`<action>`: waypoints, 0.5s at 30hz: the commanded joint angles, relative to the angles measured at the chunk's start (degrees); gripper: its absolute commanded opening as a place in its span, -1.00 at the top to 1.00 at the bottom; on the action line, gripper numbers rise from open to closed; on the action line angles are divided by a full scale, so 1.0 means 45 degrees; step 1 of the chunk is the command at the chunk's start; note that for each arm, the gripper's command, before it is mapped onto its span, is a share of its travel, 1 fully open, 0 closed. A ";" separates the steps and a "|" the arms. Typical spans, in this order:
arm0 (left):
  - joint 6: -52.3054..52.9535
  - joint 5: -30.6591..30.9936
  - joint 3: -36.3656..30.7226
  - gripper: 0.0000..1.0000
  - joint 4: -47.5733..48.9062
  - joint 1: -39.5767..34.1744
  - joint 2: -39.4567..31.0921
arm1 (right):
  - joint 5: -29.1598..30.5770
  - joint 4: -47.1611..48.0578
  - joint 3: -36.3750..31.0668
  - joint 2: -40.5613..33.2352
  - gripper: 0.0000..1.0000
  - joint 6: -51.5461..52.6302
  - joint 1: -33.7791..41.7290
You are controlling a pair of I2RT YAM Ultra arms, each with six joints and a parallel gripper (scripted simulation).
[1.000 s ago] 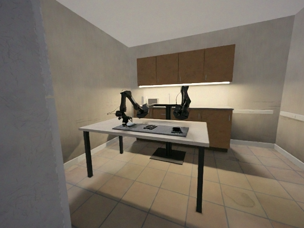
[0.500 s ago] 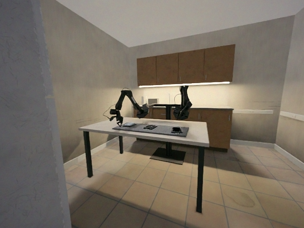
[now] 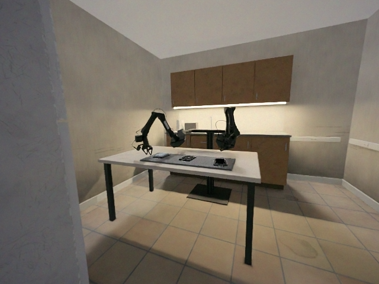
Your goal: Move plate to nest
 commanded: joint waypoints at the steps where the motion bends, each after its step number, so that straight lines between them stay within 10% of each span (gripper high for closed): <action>1: 0.0752 0.0664 -0.0208 -1.00 0.0123 0.0129 0.0378 | -0.0425 -0.1404 0.0142 0.0051 -1.00 0.1587 -0.0738; 15: 0.2236 0.1114 -0.0191 -1.00 0.0414 0.0236 0.1303 | -0.1807 -0.4522 -0.0443 0.0702 -1.00 0.4970 -0.2841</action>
